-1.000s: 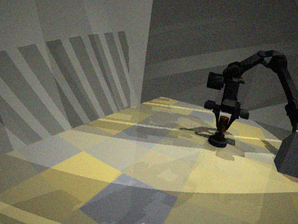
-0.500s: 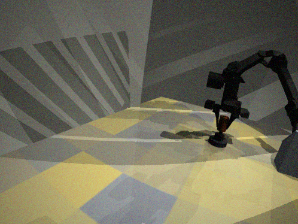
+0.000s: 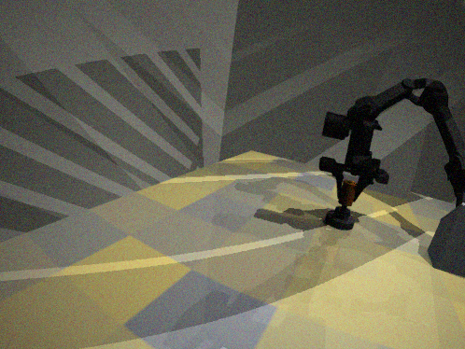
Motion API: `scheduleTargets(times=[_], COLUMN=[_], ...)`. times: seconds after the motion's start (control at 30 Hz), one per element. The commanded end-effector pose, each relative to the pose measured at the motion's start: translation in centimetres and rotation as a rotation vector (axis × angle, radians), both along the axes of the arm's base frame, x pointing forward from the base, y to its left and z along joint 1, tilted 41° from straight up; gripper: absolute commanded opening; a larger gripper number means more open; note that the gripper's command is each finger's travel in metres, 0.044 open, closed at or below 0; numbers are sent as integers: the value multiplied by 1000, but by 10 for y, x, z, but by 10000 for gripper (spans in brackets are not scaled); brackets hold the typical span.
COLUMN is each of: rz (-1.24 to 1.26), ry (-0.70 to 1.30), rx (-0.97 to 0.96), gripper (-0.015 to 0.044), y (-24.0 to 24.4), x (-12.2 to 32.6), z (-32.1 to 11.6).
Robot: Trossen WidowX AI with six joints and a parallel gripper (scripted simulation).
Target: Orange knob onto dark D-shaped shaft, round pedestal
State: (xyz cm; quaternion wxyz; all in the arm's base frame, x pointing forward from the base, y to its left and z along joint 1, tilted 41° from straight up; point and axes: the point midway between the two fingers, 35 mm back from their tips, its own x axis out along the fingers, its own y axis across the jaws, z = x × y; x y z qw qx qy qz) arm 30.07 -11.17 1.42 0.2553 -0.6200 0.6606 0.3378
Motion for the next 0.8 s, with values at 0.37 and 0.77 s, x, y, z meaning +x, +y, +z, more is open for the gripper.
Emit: scheduleTargets(times=[0.37, 0.77], rz=[6, 164], ry=[1, 136], rx=[-4, 17], gripper=[0, 0], y=[0, 0], x=[1, 3], z=[3, 2])
